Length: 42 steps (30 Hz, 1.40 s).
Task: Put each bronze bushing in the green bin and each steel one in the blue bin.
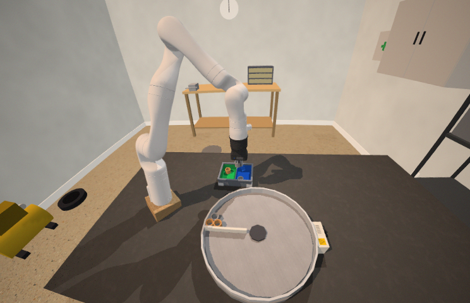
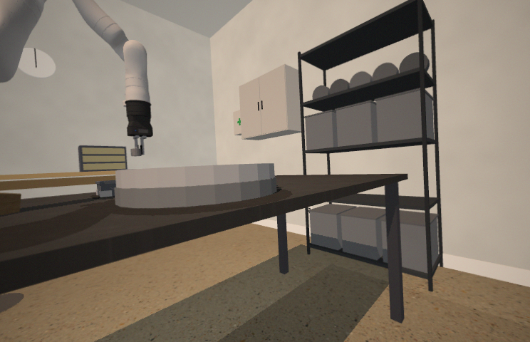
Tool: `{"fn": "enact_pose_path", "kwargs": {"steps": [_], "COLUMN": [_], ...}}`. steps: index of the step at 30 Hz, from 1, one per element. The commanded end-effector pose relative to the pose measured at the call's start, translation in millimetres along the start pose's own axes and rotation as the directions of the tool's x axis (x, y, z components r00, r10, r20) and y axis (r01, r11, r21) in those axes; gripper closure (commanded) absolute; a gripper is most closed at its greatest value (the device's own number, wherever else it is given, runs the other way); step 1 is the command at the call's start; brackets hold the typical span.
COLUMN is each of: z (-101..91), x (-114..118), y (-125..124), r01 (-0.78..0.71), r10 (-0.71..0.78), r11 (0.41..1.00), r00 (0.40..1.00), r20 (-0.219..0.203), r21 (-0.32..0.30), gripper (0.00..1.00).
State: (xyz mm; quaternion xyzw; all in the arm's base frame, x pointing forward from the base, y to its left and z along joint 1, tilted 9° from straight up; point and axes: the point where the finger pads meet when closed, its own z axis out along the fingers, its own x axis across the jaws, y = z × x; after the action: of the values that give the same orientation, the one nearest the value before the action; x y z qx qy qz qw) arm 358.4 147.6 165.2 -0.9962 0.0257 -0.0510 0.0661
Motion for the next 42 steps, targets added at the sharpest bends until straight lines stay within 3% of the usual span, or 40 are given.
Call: {"fn": "enact_pose_path", "kwargs": {"steps": [1, 2, 5, 10, 29, 33, 39, 42], "z": [1.7, 1.8, 1.8, 2.0, 1.8, 22.5, 27.7, 43.3], "x": [0.2, 1.6, 1.6, 8.5, 8.6, 8.6, 8.6, 8.6], "y": [-19.0, -30.5, -30.5, -87.9, -88.0, -88.0, -87.9, -87.9], "r01": [0.043, 0.043, 0.043, 0.043, 0.043, 0.044, 0.043, 0.043], "r10": [-0.043, -0.043, -0.043, -0.043, -0.043, -0.044, -0.044, -0.043], "r11": [0.999, 0.999, 0.999, 0.999, 0.999, 0.999, 0.999, 0.999], "r00": [0.999, 0.999, 0.999, 0.999, 0.999, 0.999, 0.999, 0.999], "r20": [-0.001, -0.001, -0.001, -0.001, -0.001, -0.001, -0.001, -0.001], "r21": [-0.005, -0.005, -0.005, -0.004, -0.003, -0.003, -0.003, -0.003], "gripper": [1.00, 1.00, 1.00, 1.00, 1.00, 1.00, 1.00, 1.00]}}
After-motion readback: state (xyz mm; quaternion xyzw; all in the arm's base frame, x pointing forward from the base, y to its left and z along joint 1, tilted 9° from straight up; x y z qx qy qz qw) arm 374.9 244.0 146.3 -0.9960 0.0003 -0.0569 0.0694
